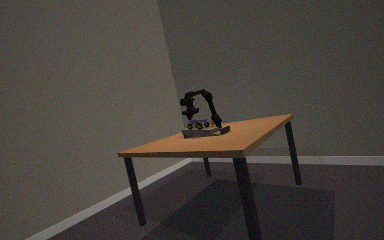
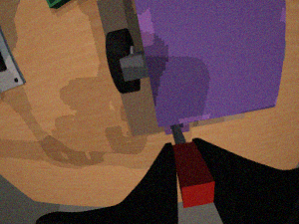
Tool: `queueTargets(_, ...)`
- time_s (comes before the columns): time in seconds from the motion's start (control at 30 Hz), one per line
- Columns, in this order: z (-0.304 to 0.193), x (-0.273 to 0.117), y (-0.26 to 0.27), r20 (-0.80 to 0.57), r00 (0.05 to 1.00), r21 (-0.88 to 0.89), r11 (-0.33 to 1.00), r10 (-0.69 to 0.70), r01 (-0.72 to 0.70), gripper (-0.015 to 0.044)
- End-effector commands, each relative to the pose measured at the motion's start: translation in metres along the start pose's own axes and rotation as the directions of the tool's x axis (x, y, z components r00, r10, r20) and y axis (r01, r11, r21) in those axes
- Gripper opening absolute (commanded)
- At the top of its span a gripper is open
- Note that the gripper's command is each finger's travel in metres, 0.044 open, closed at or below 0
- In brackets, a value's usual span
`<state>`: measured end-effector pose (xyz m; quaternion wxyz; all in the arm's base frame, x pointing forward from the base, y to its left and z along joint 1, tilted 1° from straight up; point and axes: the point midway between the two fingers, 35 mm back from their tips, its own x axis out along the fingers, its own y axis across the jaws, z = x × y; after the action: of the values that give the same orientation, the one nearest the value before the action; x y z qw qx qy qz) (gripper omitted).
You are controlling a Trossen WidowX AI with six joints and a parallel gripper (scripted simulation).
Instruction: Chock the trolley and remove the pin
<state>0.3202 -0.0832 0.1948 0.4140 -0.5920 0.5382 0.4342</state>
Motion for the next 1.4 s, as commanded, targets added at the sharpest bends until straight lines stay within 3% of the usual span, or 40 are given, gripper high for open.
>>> queueTargets(0.0,-0.002,-0.005,0.000,-0.007,1.000,0.009,1.000,-0.010,0.010,0.0000)
queueTargets(1.37,-0.036,-0.009,0.005,-0.010,1.000,0.009,1.000,-0.010,0.010,0.0000)
